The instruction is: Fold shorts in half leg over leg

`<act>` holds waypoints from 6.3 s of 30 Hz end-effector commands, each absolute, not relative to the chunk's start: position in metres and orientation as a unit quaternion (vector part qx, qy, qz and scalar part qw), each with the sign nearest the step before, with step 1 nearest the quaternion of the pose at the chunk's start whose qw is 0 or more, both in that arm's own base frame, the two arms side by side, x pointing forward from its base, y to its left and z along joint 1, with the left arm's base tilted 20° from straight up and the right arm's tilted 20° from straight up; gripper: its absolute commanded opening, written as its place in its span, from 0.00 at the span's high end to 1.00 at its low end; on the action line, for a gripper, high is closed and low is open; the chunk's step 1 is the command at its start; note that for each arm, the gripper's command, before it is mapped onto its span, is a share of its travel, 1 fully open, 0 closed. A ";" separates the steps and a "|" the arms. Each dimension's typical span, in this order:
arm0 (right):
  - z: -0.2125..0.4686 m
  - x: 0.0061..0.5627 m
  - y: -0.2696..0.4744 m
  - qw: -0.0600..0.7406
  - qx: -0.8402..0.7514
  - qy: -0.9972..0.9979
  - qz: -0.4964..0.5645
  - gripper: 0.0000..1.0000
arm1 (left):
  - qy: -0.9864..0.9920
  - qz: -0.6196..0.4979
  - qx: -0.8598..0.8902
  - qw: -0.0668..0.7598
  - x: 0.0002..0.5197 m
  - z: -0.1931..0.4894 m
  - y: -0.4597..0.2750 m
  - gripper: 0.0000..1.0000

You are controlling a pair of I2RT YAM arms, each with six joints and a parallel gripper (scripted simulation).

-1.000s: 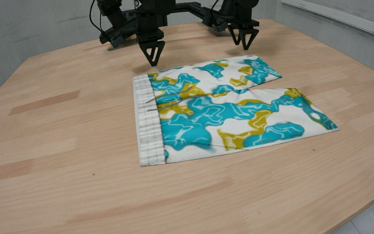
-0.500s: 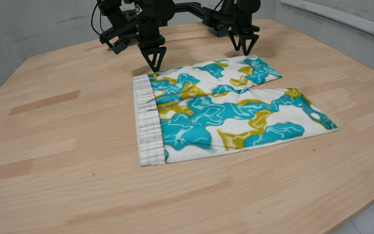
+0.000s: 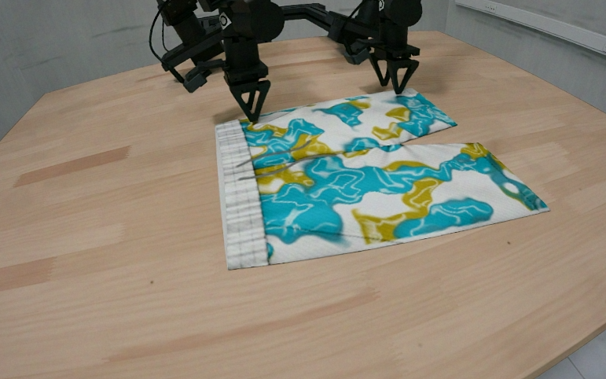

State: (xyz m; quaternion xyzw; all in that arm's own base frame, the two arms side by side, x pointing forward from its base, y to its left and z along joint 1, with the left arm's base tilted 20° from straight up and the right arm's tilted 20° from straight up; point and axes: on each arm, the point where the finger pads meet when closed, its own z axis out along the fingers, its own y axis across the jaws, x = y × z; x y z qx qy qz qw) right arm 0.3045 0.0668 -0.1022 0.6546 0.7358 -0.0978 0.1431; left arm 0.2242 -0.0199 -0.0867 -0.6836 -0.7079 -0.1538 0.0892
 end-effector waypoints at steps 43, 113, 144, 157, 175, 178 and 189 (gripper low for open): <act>-0.117 0.319 0.061 0.155 0.654 0.735 -0.088 0.64 | -0.707 -0.166 -0.682 0.085 0.234 -0.100 -0.011 0.64; -0.126 0.328 0.053 0.181 0.651 0.734 -0.071 0.96 | -0.705 -0.202 -0.676 0.074 0.248 -0.105 0.001 0.96; -0.125 0.336 0.054 0.181 0.654 0.731 -0.069 1.00 | -0.703 -0.189 -0.680 0.084 0.252 -0.099 -0.001 1.00; -0.082 0.368 0.067 0.191 0.663 0.722 -0.052 1.00 | -0.709 -0.204 -0.672 0.064 0.282 -0.066 -0.010 1.00; -0.058 0.384 0.078 0.194 0.660 0.724 -0.051 1.00 | -0.703 -0.212 -0.676 0.052 0.301 -0.042 -0.023 1.00; -0.058 0.380 0.082 0.193 0.654 0.729 -0.053 1.00 | -0.700 -0.210 -0.680 0.055 0.298 -0.043 -0.025 1.00; -0.053 0.384 0.083 0.197 0.656 0.728 -0.048 1.00 | -0.702 -0.212 -0.678 0.051 0.301 -0.040 -0.024 1.00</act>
